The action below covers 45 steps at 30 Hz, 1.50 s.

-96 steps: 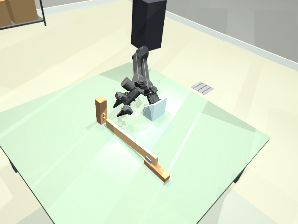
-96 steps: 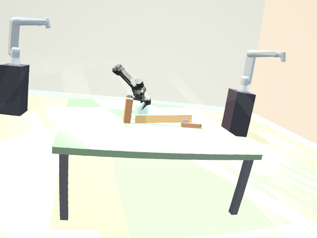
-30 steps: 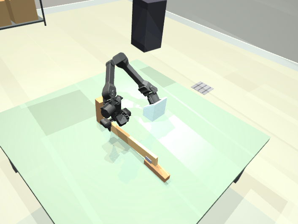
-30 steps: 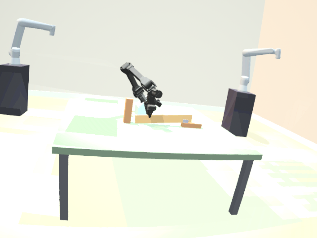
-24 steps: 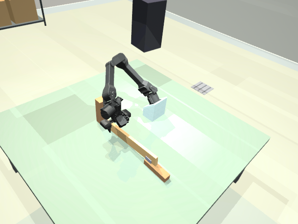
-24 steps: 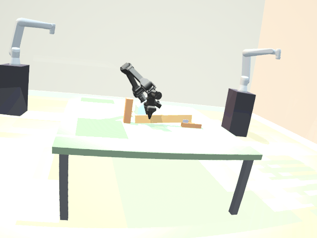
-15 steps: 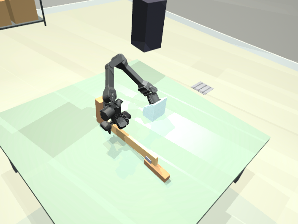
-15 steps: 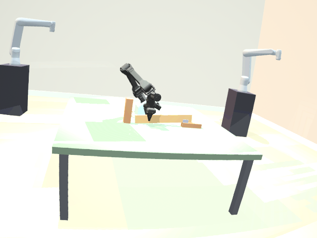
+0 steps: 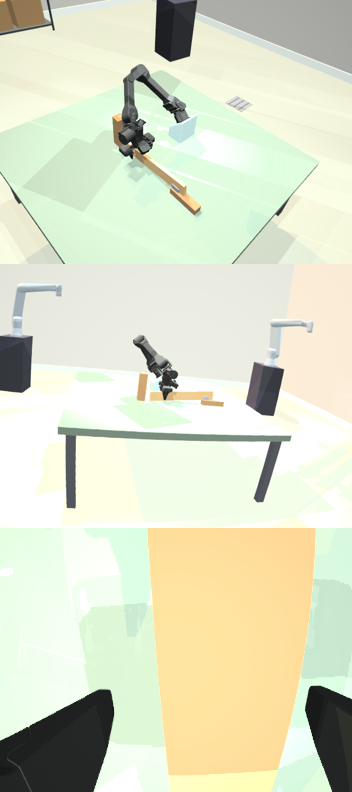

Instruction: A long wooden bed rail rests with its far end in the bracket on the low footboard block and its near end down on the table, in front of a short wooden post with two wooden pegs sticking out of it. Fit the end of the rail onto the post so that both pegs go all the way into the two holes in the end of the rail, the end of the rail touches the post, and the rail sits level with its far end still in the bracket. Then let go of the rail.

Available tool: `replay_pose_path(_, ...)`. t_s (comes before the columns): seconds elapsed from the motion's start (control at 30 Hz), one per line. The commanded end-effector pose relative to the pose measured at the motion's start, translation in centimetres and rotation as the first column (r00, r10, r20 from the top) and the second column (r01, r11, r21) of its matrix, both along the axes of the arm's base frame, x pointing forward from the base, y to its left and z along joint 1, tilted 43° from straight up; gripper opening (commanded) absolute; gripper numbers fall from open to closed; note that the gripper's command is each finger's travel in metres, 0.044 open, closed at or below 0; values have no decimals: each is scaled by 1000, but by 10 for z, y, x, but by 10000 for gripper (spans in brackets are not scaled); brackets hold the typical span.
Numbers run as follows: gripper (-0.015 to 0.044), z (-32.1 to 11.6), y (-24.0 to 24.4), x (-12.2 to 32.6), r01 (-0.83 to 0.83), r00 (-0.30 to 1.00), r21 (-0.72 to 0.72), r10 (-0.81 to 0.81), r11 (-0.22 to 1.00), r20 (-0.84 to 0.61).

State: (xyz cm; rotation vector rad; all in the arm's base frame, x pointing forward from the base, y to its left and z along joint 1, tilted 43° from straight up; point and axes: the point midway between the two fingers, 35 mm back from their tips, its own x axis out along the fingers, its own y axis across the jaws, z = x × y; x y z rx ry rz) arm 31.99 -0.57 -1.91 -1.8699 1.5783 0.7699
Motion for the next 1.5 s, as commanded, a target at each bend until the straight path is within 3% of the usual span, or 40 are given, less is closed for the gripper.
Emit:
replay_pose_path(0.0, 230, -1, -1, -1, -3, 1000, -5, 3, 1000, -4)
replay_pose_path(0.23, 46, -1, -1, -1, -3, 1000, -5, 3, 1000, -4)
replay_pose_path(0.47, 0, -1, -1, -1, -3, 1000, -5, 3, 1000, -4)
replay_pose_path(1.47, 0, 6, 5, -1, -3, 1000, -4, 3, 1000, -4)
